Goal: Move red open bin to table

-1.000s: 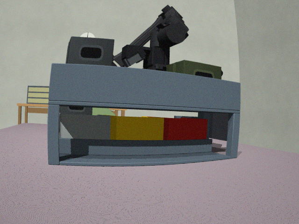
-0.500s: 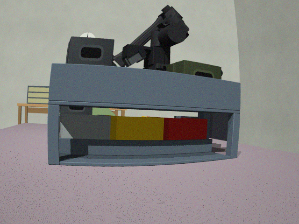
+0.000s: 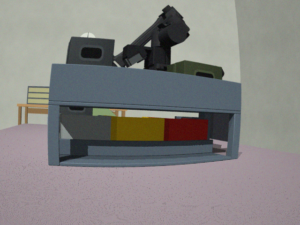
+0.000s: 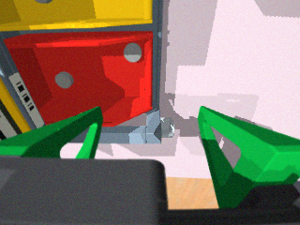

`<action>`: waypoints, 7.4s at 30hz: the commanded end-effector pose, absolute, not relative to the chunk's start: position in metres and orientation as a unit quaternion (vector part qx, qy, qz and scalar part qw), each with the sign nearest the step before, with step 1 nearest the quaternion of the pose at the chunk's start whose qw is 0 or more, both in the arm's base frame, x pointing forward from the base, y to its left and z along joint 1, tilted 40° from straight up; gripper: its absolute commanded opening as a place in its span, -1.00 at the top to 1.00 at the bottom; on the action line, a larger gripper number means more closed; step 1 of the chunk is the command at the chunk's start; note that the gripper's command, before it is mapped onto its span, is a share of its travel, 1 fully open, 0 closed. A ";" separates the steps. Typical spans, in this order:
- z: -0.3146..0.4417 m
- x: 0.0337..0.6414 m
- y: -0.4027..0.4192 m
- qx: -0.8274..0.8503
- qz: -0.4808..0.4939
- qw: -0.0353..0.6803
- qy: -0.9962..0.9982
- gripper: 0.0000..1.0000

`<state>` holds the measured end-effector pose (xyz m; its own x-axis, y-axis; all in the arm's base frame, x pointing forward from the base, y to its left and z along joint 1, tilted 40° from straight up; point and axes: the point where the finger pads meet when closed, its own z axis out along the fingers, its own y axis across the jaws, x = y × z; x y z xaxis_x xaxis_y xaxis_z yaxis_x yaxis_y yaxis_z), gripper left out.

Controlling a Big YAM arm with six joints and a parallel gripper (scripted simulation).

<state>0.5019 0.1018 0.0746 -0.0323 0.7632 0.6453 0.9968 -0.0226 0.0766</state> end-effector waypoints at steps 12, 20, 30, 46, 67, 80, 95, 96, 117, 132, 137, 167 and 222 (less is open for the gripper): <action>0.065 0.503 0.111 -0.662 -0.268 0.218 -0.665 -0.81; 0.057 0.503 0.117 -0.663 -0.267 0.218 -0.665 -0.81; 0.045 0.504 0.128 -0.663 -0.267 0.218 -0.665 -0.81; 0.024 0.507 0.146 -0.662 -0.268 0.217 -0.665 -0.81; 0.015 0.508 0.149 -0.666 -0.267 0.217 -0.662 -0.81; 0.015 0.508 0.149 -0.666 -0.267 0.217 -0.662 -0.81; 0.015 0.508 0.149 -0.666 -0.267 0.217 -0.662 -0.81; 0.015 0.508 0.149 -0.666 -0.267 0.217 -0.662 -0.81; 0.015 0.508 0.149 -0.666 -0.267 0.217 -0.662 -0.81; 0.015 0.508 0.149 -0.666 -0.267 0.217 -0.662 -0.81; 0.014 0.508 0.148 -0.666 -0.267 0.218 -0.661 -0.81; 0.015 0.512 0.137 -0.668 -0.272 0.212 -0.660 -0.81; 0.022 0.522 0.137 -0.664 -0.278 0.207 -0.662 -0.81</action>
<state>0.5079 0.1451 0.0229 -0.0327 0.7629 0.6457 0.9964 -0.0258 0.0809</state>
